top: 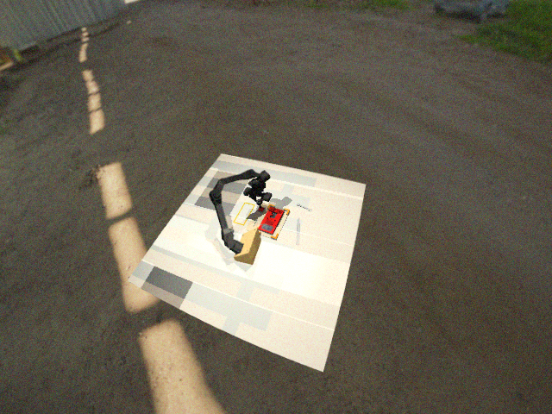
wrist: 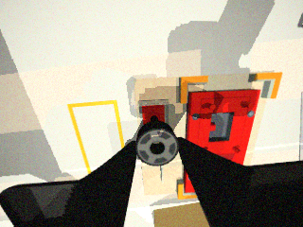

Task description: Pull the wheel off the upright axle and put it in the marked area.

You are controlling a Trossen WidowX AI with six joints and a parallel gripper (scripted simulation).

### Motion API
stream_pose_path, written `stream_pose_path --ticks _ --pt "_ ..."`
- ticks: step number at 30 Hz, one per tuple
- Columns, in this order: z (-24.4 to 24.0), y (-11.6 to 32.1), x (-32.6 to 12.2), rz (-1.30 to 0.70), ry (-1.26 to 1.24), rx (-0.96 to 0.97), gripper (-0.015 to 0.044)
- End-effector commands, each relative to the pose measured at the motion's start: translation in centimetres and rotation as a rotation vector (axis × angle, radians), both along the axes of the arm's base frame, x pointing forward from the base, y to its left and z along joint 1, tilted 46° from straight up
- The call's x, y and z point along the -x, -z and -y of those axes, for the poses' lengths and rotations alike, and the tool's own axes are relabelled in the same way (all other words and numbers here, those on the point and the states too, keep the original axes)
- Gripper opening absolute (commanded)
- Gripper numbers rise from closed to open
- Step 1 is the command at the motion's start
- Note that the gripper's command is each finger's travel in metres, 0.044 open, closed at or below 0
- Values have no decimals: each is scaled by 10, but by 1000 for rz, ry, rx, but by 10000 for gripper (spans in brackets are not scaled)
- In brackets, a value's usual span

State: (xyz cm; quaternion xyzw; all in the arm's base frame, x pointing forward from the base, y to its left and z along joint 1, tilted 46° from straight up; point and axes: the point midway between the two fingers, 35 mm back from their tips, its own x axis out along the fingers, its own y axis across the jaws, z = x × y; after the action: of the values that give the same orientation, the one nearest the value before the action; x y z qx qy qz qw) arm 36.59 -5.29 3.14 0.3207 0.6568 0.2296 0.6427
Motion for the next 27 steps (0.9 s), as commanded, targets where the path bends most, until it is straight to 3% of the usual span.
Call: stream_pose_path --ticks 1,7,27 --pt "12 -12 1 13 0 8 0" --pt "1 -11 3 1 9 1 0" --pt "-52 -73 38 5 6 4 0"
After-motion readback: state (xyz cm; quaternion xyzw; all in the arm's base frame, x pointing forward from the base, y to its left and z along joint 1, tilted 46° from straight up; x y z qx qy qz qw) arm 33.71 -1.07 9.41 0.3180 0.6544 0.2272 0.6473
